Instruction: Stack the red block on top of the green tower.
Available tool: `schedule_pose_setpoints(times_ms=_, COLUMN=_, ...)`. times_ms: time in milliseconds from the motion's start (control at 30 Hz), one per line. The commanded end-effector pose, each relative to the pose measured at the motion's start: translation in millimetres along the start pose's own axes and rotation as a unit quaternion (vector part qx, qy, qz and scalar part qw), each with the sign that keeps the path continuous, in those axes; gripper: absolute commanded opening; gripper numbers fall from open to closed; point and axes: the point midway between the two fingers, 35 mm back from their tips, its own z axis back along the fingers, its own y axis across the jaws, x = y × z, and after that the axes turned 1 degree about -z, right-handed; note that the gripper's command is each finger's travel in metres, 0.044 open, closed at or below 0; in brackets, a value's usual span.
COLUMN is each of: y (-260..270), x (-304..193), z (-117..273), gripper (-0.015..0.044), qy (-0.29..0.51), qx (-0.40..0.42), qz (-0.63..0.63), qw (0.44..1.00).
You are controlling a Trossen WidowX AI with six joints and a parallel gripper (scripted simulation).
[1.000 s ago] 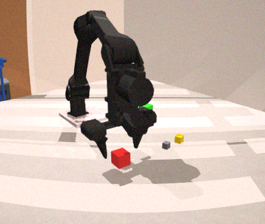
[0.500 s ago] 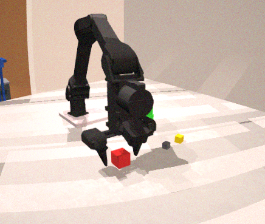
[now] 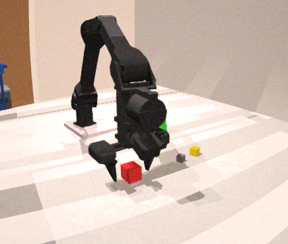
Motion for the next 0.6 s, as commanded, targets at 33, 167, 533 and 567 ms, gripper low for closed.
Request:
schedule_pose_setpoints(times_ms=33, y=-0.6, x=0.3, z=0.0, gripper=0.0361, qy=-0.001, qx=-0.002, qz=0.000, qw=1.000)
schedule_pose_setpoints(times_ms=167, y=-0.6, x=0.3, z=0.0, gripper=0.0256, qy=-0.001, qx=-0.002, qz=0.000, qw=1.000)
schedule_pose_setpoints(times_ms=533, y=-0.6, x=0.3, z=0.0, gripper=0.0085, qy=-0.001, qx=-0.002, qz=0.000, qw=1.000)
schedule_pose_setpoints(times_ms=567, y=-0.5, x=0.3, z=1.0, gripper=0.0059, qy=-0.001, qx=-0.002, qz=0.000, qw=1.000)
